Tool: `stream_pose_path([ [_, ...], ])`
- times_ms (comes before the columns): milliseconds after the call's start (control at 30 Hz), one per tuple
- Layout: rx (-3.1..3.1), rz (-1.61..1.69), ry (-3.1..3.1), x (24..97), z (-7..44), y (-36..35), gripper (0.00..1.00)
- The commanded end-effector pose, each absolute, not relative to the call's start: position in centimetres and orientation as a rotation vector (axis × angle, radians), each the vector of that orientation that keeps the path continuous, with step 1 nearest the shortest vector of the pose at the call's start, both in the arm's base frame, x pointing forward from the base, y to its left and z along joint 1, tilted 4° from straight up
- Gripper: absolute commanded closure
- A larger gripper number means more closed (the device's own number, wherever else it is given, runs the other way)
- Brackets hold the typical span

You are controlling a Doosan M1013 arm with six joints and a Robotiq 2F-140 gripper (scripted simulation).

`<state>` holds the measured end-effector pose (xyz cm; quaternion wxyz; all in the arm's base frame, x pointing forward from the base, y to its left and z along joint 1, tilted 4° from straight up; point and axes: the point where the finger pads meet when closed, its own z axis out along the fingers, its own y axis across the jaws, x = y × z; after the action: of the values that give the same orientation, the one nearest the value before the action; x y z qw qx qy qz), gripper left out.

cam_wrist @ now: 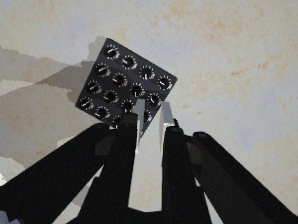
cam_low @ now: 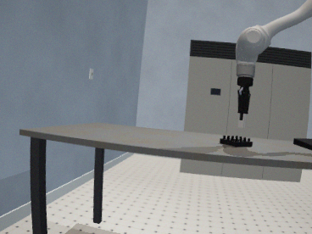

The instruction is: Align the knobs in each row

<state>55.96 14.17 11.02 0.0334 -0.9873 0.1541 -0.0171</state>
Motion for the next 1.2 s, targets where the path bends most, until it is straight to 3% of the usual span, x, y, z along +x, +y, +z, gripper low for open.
stream_pose_path([
  [0, -3.0, -0.05, 0.712, 55.95, 11.19, 14.17, 0.88],
  [533, -2.739, -0.027, 1.403, 55.92, 11.72, 14.14, 0.88],
  [1167, -2.725, -0.026, 1.429, 55.92, 11.74, 14.14, 0.88],
])
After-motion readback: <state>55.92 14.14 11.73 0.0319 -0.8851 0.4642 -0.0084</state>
